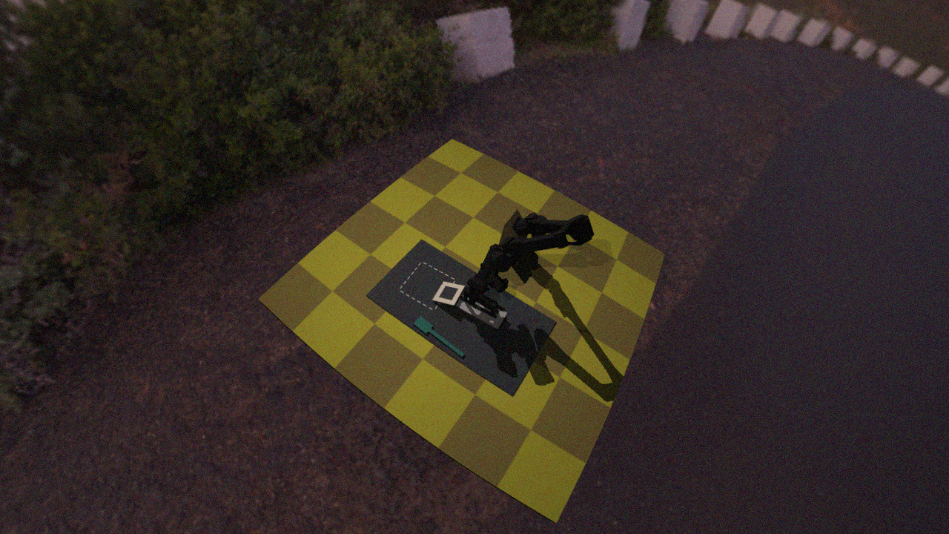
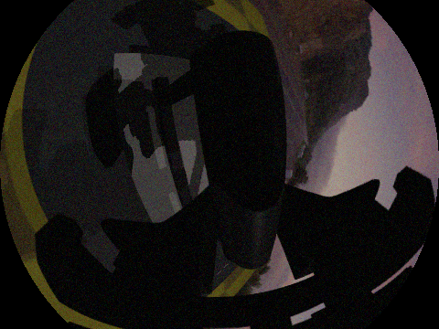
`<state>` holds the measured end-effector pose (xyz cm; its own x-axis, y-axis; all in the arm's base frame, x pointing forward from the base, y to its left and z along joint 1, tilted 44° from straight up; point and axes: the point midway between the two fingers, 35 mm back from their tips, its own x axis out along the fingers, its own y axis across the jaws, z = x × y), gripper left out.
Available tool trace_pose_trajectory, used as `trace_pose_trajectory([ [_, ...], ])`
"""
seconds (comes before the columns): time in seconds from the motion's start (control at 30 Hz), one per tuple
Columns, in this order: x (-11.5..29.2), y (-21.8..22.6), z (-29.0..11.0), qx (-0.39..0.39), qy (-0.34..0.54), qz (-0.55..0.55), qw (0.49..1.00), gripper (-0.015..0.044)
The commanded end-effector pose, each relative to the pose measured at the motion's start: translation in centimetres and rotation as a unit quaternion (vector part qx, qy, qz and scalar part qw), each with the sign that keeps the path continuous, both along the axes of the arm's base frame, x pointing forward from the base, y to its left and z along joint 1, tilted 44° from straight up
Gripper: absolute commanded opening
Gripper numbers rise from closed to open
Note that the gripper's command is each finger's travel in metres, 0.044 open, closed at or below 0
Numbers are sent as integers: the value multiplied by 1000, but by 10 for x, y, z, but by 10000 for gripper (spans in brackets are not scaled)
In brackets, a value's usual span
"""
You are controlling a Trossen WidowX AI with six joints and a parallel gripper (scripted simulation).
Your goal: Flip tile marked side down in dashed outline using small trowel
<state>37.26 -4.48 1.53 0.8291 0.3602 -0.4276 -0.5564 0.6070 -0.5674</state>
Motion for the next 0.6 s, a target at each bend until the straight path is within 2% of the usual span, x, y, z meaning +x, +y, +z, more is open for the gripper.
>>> trace_pose_trajectory([
  [0.0, 2, -14, 8, -8, -10, -7, 1000, 0],
  [0.57, -3, -56, -4, -10, -10, -7, 1000, 0],
])
